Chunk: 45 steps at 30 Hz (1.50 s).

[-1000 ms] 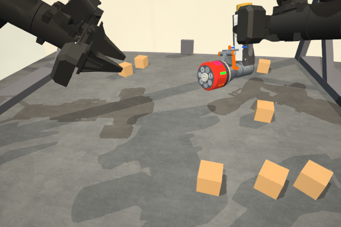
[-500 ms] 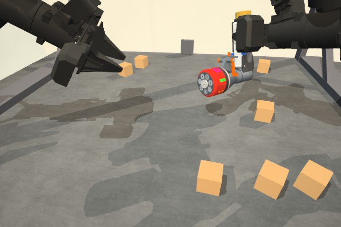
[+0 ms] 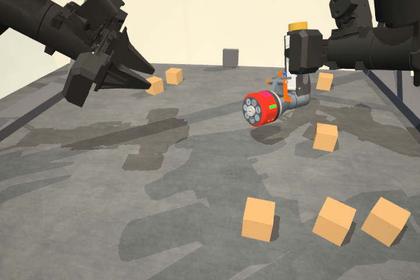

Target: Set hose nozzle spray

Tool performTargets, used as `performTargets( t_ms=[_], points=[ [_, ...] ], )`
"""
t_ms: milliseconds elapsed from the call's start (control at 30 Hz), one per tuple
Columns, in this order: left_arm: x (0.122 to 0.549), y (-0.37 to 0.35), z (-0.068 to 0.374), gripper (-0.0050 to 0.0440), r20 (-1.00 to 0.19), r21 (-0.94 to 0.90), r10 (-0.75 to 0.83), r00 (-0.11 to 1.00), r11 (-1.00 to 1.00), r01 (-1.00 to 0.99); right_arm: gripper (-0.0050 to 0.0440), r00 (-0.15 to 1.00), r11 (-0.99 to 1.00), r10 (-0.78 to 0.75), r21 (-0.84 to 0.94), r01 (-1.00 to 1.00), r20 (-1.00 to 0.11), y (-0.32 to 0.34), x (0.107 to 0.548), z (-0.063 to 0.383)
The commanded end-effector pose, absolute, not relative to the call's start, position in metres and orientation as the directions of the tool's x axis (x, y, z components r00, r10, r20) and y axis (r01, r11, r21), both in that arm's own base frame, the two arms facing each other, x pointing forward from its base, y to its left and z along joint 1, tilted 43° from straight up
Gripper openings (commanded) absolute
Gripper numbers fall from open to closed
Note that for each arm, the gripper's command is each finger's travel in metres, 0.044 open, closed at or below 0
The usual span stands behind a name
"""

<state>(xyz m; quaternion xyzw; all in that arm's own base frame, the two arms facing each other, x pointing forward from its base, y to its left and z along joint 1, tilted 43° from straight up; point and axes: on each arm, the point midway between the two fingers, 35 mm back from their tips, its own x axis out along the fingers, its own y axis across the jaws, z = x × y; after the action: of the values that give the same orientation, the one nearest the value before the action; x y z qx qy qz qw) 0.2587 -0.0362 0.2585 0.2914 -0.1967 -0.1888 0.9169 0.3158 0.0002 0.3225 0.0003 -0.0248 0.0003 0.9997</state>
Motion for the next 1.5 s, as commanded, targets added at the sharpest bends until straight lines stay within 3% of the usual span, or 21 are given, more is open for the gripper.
performTargets(
  t_ms=[0, 1467],
  points=[
    [0.257, -0.037, 0.264, 0.0170, 0.272, 0.621, -0.469, 0.840, 0.752, 0.219, 0.0179, 0.997, 1.000, 0.002, -0.003, -0.002, 0.078, 0.000, 0.312, 0.332],
    [0.284, -0.031, 0.240, 0.0170, 0.272, 0.621, -0.469, 0.840, 0.753, 0.219, 0.0179, 0.997, 1.000, 0.002, -0.003, -0.002, 0.078, 0.000, 0.312, 0.332]
  ],
)
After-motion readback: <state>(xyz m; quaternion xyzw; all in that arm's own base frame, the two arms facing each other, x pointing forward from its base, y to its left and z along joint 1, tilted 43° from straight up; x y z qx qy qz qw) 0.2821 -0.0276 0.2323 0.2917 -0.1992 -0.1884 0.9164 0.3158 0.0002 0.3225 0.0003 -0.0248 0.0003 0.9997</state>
